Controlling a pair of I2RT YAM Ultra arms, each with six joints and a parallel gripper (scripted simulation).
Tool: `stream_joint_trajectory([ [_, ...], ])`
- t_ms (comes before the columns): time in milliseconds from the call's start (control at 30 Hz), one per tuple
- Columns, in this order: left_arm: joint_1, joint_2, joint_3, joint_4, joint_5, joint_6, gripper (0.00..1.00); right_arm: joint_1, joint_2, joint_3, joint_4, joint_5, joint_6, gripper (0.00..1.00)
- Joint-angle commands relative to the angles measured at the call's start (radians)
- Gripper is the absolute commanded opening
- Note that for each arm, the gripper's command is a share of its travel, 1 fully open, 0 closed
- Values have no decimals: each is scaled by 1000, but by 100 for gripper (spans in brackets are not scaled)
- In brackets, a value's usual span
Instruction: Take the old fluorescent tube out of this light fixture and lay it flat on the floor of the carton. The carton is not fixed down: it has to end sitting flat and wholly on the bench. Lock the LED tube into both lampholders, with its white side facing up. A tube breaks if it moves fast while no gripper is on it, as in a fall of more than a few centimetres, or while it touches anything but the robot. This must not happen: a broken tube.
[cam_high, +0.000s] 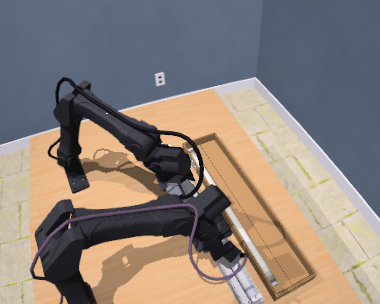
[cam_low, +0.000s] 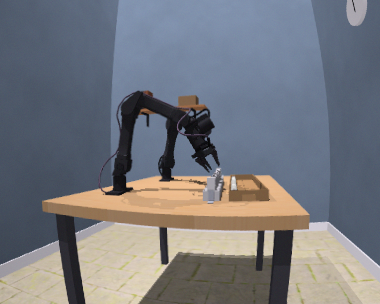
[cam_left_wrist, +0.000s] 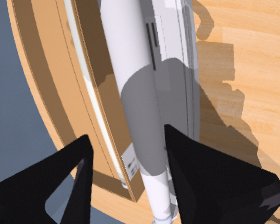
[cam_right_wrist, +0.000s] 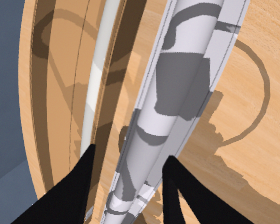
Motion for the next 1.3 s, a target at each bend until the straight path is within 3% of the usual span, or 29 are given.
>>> stream_joint_trajectory([
  [0, -4, -44, -58, 128, -73, 4, 49, 1, -54, -51, 141, 27, 1, 49],
  [467, -112, -205, -423, 472, -287, -45, 49, 24, -270, -458, 569, 46, 5, 49],
  [700, -132, -233, -507, 547, -318, -49, 49, 27, -314, -546, 658, 51, -2, 49],
  [1267, -130, -220, -474, 500, -314, -45, 49, 18, -289, -562, 624, 46, 3, 49],
])
